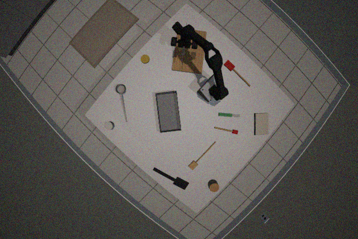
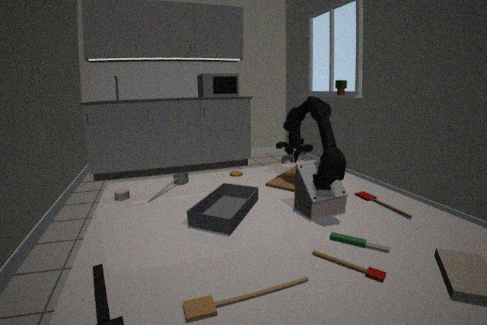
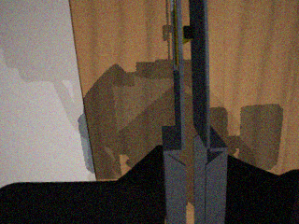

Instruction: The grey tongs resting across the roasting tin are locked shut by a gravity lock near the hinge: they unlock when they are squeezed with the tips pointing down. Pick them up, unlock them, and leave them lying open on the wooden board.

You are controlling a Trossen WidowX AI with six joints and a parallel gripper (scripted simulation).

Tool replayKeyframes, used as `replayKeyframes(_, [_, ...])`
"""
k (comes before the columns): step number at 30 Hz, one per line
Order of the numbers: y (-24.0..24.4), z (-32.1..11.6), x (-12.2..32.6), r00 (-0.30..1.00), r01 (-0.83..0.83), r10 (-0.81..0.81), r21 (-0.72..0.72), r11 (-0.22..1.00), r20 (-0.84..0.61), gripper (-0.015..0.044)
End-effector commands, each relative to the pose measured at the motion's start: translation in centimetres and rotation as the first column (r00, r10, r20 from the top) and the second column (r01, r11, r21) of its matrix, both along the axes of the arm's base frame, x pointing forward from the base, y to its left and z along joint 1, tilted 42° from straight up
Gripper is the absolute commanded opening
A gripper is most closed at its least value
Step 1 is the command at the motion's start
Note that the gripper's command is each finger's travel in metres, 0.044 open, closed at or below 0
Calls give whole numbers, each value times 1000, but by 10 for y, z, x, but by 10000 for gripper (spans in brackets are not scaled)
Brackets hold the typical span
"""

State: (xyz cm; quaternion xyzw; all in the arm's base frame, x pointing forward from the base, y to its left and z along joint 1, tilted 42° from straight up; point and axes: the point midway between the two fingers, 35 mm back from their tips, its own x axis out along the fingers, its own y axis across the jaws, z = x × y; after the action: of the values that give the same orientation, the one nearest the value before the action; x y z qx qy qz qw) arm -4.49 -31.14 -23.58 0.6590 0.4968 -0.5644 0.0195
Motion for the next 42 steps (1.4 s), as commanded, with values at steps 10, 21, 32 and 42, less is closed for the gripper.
replayKeyframes(10, [12, -15, -4, 1000, -6, 6, -6, 1000, -3, -150])
replayKeyframes(21, [25, -28, -6, 1000, -6, 6, -6, 1000, -3, -150])
replayKeyframes(32, [33, -33, -6, 1000, 0, 0, -2, 1000, -1, -124])
replayKeyframes(42, [33, -33, -6, 1000, 0, 0, -2, 1000, -1, 139])
